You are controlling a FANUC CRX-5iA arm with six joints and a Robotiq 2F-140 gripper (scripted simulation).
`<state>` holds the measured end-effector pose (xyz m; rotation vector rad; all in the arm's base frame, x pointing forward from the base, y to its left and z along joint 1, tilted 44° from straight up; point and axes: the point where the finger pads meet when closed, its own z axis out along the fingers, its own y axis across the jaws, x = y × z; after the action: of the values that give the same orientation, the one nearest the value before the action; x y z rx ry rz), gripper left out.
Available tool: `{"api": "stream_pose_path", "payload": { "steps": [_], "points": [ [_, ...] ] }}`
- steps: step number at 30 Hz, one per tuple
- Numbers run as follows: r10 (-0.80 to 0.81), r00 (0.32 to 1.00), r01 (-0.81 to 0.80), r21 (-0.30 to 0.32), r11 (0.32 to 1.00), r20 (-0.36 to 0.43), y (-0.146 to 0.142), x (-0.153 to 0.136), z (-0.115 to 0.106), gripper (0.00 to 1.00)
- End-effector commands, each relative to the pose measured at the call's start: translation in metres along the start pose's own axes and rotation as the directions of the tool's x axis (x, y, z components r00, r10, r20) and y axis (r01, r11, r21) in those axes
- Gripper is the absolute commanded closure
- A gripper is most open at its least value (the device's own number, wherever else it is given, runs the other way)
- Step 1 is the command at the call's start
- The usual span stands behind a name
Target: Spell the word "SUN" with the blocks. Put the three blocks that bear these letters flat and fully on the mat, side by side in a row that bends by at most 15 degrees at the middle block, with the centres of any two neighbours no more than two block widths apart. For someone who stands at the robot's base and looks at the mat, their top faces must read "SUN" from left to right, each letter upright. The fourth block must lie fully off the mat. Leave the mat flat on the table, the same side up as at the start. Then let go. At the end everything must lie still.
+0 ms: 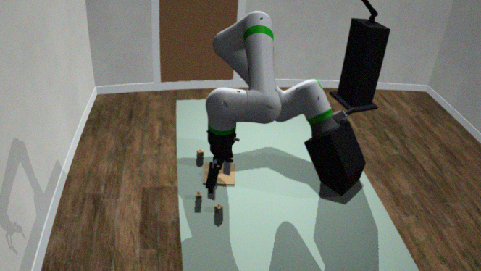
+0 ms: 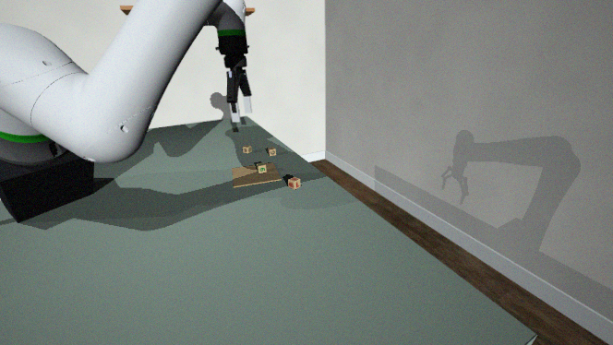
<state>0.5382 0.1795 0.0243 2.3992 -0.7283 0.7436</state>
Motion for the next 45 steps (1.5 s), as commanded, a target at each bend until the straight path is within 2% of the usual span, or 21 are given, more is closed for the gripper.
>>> {"api": "stream_pose_path", "payload": {
  "steps": [1, 3, 4, 8, 18, 20, 21, 26, 35, 37, 38, 45],
  "points": [
    [-0.139, 0.99, 0.139, -0.001, 0.99, 0.006, 0.0, 0.0, 0.001, 0.0],
    [-0.139, 0.99, 0.139, -0.001, 0.99, 0.006, 0.0, 0.0, 0.001, 0.0],
    [-0.21, 0.978, 0.21, 0.0, 0.978, 0.006, 0.0, 0.0, 0.002, 0.0],
    [-0.323, 0.947, 0.323, 0.001, 0.947, 0.006, 0.0, 0.0, 0.003, 0.0],
    [-0.586, 0.81, 0.586, 0.002, 0.81, 0.006, 0.0, 0.0, 0.007, 0.0],
    [-0.586, 0.81, 0.586, 0.002, 0.81, 0.006, 0.0, 0.0, 0.007, 0.0],
    [-0.654, 0.757, 0.654, 0.003, 0.757, 0.005, 0.0, 0.0, 0.008, 0.0],
    [-0.749, 0.662, 0.749, 0.003, 0.662, 0.005, 0.0, 0.0, 0.009, 0.0],
    [-0.898, 0.441, 0.898, 0.004, 0.441, 0.004, 0.0, 0.0, 0.012, 0.0],
    [-0.898, 0.441, 0.898, 0.004, 0.441, 0.004, 0.0, 0.0, 0.012, 0.0],
    [-0.932, 0.361, 0.932, 0.005, 0.361, 0.003, 0.0, 0.0, 0.013, 0.0],
    [-0.985, 0.175, 0.985, 0.005, 0.175, 0.002, 0.0, 0.0, 0.015, 0.0]
  ]
}}
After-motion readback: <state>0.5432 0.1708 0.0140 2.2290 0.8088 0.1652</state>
